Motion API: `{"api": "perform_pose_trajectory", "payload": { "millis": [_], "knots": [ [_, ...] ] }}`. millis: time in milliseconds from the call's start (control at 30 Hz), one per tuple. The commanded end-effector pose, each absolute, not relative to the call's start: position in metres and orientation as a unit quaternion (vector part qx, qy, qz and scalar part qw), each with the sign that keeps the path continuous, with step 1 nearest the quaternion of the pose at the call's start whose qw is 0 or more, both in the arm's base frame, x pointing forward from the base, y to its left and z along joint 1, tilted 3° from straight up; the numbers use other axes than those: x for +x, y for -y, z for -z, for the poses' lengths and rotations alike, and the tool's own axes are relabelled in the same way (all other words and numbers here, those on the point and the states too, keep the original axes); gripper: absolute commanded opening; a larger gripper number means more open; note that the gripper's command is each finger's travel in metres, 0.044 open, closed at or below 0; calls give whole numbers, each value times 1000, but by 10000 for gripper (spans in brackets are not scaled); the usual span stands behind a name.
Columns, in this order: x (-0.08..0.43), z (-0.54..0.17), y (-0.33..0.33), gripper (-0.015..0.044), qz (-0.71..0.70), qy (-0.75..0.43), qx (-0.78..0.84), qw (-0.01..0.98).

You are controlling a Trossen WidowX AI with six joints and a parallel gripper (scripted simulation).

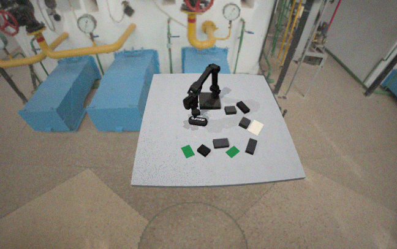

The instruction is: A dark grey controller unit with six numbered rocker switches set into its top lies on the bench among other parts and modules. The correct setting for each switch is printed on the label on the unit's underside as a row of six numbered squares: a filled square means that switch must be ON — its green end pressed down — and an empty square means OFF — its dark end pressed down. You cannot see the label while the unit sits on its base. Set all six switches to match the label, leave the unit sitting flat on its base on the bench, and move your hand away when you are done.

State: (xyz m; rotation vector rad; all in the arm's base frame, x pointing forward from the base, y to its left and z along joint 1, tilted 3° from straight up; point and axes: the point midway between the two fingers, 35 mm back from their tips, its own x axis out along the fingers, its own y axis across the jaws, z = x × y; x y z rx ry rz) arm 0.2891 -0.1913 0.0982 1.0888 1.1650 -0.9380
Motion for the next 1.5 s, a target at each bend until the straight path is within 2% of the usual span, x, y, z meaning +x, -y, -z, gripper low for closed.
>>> {"api": "perform_pose_trajectory", "payload": {
  "millis": [0, 1467],
  "knots": [
    [290, -89, 208, 440, 507, -457, 544, 488],
    [295, -38, 209, 440, 511, -453, 552, 478]
  ]
}}
